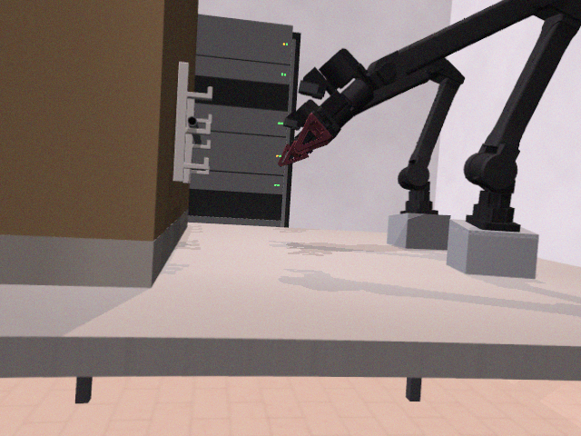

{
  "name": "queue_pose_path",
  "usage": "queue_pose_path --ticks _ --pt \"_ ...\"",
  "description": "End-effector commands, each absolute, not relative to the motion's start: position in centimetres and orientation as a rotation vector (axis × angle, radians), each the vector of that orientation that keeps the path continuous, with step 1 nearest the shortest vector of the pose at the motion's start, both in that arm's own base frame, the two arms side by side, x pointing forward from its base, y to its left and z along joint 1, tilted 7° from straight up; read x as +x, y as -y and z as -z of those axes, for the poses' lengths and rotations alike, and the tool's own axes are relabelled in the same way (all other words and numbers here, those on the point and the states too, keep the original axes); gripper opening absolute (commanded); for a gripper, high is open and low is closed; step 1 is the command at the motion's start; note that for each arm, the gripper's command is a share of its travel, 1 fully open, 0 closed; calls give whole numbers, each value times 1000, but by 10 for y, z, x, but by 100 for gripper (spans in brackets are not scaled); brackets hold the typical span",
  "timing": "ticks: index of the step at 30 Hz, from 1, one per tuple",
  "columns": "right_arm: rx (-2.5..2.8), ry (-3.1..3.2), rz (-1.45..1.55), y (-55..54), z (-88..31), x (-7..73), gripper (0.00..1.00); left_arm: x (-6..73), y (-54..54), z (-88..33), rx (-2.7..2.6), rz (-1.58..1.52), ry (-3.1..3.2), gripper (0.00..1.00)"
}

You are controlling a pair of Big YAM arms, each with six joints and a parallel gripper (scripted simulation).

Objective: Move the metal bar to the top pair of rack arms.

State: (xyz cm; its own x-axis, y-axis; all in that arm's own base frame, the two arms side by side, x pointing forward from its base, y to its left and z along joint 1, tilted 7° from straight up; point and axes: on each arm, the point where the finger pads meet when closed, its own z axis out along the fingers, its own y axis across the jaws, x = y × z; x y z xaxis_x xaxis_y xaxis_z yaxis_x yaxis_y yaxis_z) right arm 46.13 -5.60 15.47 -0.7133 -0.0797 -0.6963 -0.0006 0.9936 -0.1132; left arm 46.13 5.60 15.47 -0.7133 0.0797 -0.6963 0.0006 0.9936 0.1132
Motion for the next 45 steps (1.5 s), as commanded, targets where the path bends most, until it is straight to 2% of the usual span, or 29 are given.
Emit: queue_pose_path --ticks 1,17,45 --pt "-56 -2352 135 56 -159 463 100 463 -56 -159 56 -135 -2352 100" --pt "-56 -2352 135 56 -159 463 100 463 -56 -159 56 -135 -2352 100" --pt "-343 -2207 423 15 -158 507 100 496 -47 -161 324 -440 -2224 100"
